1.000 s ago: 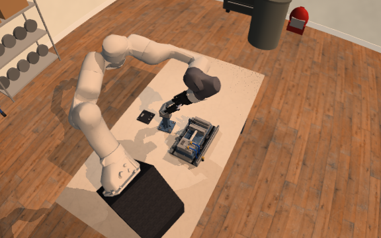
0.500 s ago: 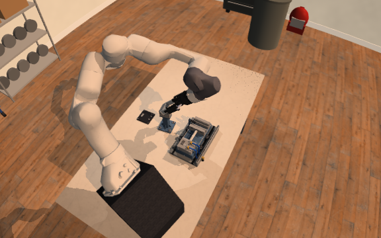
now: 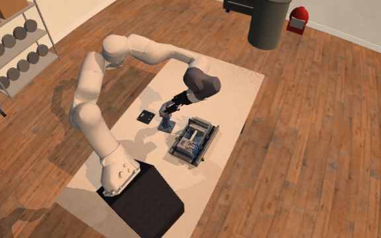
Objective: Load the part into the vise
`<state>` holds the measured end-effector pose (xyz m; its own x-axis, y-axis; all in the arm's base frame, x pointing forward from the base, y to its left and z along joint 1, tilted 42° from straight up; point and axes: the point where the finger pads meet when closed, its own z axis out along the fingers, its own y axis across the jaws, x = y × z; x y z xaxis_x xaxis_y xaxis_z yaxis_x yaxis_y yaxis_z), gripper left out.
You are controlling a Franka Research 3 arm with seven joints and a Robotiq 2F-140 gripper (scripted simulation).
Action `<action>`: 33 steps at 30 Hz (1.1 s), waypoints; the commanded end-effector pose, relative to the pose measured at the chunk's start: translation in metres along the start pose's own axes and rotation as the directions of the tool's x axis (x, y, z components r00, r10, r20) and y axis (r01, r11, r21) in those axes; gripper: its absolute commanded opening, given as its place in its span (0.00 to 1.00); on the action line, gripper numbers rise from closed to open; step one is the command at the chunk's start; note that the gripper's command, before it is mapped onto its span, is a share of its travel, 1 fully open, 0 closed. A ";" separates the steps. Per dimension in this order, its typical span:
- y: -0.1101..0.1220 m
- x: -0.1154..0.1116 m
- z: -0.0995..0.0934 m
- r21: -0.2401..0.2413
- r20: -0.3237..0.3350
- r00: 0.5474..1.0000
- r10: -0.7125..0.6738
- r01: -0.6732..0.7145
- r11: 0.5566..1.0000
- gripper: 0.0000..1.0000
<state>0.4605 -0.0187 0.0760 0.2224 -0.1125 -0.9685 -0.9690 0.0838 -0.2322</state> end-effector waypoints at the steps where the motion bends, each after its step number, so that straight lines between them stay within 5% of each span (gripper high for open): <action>1: 0.000 -0.001 -0.001 -0.001 0.004 1.000 -0.005 0.005 1.000 0.00; 33: 0.000 0.001 0.001 -0.001 0.004 1.000 -0.005 0.005 1.000 0.00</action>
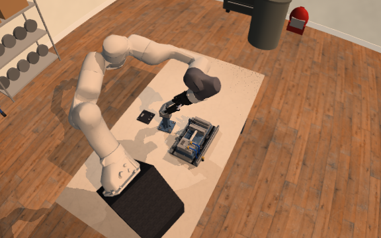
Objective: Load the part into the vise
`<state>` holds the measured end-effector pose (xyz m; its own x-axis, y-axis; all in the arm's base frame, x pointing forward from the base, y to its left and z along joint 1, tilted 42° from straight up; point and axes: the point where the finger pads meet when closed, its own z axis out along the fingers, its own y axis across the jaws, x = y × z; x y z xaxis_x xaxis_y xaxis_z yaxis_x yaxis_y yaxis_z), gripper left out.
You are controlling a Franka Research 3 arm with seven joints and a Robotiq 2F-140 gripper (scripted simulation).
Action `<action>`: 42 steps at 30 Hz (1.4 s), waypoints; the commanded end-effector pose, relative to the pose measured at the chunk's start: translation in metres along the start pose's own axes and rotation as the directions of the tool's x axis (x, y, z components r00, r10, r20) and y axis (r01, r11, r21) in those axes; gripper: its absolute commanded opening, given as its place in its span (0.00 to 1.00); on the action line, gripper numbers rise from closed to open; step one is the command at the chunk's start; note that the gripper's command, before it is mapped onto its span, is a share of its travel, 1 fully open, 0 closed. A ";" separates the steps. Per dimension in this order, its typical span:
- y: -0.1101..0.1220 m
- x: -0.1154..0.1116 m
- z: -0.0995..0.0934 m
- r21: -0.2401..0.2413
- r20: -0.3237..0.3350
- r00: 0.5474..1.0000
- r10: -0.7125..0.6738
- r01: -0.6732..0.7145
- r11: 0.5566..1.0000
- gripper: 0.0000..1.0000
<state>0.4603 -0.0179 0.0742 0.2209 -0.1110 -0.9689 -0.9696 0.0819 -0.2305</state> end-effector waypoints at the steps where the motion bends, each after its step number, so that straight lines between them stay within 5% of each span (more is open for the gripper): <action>1: -0.001 0.000 0.000 0.001 0.003 1.000 -0.006 0.006 1.000 0.00; 42: -0.003 0.010 0.006 0.001 0.003 1.000 -0.006 0.006 1.000 0.00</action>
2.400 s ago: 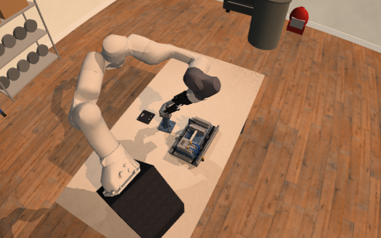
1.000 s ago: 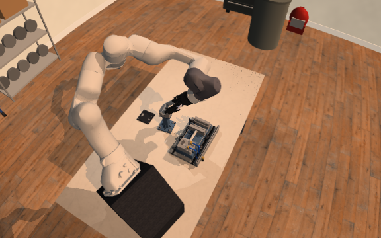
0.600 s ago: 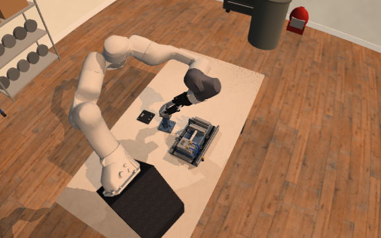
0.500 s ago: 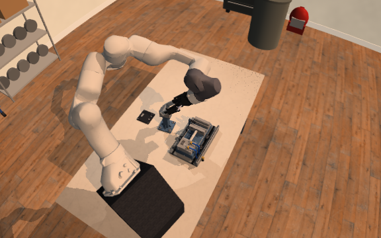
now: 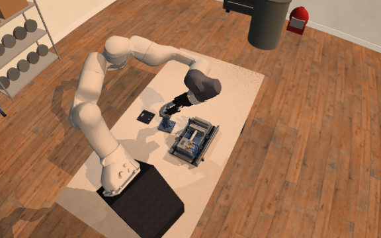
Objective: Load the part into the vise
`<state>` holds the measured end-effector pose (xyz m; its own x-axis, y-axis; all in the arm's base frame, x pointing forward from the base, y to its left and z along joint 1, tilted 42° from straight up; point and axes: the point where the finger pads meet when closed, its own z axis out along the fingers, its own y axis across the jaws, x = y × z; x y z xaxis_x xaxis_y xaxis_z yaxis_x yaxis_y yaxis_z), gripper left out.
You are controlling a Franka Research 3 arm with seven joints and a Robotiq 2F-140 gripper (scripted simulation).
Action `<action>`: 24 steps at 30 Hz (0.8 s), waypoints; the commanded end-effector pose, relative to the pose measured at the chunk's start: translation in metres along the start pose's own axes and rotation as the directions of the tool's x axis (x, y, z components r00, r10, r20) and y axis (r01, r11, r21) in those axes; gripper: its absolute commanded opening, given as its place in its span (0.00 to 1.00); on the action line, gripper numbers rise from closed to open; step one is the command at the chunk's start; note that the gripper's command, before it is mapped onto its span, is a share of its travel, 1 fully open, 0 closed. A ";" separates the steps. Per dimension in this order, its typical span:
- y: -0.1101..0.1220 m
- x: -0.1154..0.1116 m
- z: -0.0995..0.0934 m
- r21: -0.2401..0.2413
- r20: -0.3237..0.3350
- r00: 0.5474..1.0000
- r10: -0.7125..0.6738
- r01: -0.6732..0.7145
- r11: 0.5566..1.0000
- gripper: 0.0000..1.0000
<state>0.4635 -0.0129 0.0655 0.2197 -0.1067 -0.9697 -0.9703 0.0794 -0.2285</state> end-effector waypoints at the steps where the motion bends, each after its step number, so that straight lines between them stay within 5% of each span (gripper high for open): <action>1: -0.003 0.002 0.000 0.004 -0.002 1.000 -0.008 0.008 1.000 0.00; 24: -0.004 0.006 0.003 0.004 -0.002 1.000 -0.008 0.008 1.000 0.00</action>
<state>0.4662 -0.0102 0.0602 0.2199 -0.1068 -0.9697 -0.9702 0.0794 -0.2288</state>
